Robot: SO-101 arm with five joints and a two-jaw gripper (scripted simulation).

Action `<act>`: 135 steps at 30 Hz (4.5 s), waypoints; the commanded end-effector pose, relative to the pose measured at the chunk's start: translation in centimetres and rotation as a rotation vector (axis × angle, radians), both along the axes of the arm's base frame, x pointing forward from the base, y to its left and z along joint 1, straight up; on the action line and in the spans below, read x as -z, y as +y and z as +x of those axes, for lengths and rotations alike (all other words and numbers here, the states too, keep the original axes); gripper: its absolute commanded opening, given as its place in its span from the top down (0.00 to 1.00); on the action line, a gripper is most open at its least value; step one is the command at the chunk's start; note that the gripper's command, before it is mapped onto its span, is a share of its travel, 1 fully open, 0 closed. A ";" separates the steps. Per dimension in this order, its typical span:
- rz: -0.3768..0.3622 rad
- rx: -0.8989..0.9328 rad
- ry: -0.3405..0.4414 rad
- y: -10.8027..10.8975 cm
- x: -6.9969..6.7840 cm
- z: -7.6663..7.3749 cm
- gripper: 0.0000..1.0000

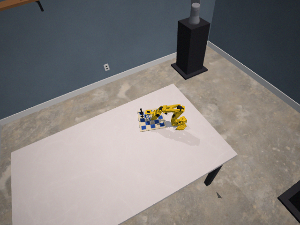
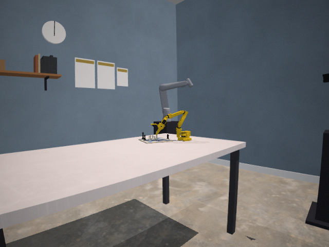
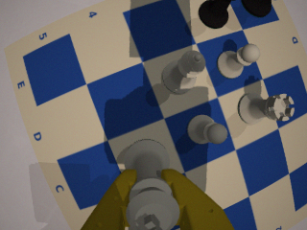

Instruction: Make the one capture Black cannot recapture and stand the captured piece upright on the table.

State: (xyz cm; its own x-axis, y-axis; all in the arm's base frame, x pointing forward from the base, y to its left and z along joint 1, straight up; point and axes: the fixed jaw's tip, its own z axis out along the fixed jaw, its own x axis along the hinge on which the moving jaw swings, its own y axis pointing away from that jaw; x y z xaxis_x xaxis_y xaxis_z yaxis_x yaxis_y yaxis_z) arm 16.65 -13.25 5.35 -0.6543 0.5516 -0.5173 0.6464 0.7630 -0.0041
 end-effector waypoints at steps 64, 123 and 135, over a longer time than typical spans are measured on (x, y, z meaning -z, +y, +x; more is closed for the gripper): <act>-0.003 -0.015 0.001 0.5 1.6 -0.2 1.00; 0.005 -0.021 -0.007 0.8 1.5 0.1 0.88; 0.005 -0.019 -0.007 0.9 1.2 0.0 0.88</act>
State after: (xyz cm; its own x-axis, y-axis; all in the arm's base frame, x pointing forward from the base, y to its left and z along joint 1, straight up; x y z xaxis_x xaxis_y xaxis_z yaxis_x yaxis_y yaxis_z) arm 16.60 -12.57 3.98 -0.6647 0.5405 -0.5157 0.6317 0.7752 -0.0016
